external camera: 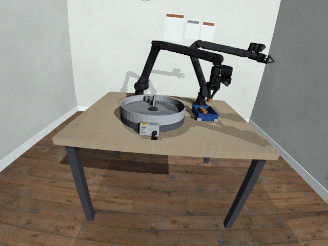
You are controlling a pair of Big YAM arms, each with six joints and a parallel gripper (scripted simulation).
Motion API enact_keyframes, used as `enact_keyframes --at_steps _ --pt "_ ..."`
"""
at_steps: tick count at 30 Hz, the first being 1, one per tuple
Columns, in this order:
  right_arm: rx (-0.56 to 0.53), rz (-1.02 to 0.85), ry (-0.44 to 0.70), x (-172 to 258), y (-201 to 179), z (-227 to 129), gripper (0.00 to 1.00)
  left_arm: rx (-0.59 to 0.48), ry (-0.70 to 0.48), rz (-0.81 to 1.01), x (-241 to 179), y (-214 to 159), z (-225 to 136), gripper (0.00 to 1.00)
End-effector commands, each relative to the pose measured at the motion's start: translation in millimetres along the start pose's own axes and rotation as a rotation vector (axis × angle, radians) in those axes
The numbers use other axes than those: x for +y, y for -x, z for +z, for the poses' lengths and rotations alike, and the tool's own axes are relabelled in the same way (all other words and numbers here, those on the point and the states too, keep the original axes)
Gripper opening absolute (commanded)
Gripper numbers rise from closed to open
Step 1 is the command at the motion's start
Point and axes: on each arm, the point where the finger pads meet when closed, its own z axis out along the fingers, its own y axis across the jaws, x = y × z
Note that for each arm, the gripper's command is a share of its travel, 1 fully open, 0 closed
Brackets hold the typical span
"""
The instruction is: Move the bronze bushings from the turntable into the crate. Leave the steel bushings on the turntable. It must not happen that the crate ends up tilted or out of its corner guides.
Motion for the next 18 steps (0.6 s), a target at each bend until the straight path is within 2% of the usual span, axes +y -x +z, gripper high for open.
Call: enact_keyframes --at_steps 1,18 --pt "-0.056 0.005 -0.036 -8.1 14.1 -31.6 0.0 -0.087 0.008 -0.013 3.7 48.1 3.9 1.0" --pt "-0.047 0.005 -0.031 -7.0 12.3 -27.1 0.0 -0.087 0.008 -0.013 3.7 48.1 3.9 1.0"
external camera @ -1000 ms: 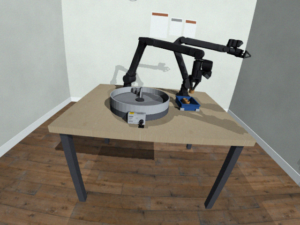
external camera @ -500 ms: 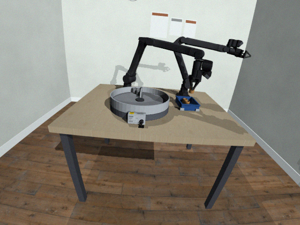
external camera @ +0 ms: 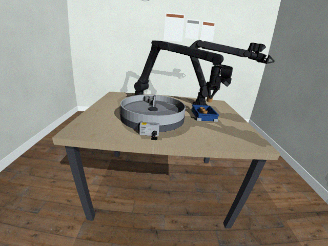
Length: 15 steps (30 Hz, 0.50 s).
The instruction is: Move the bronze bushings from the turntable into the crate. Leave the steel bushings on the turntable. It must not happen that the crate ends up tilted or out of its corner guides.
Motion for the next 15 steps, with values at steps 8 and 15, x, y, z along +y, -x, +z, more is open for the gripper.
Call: enact_keyframes --at_steps 8,15 --pt "-0.007 0.005 -0.007 -3 5 19 0.0 -0.087 0.008 -0.013 4 48 4 1.0" --pt "-0.007 0.004 -0.006 -2 6 60 0.0 -0.087 0.008 -0.013 4 48 4 1.0"
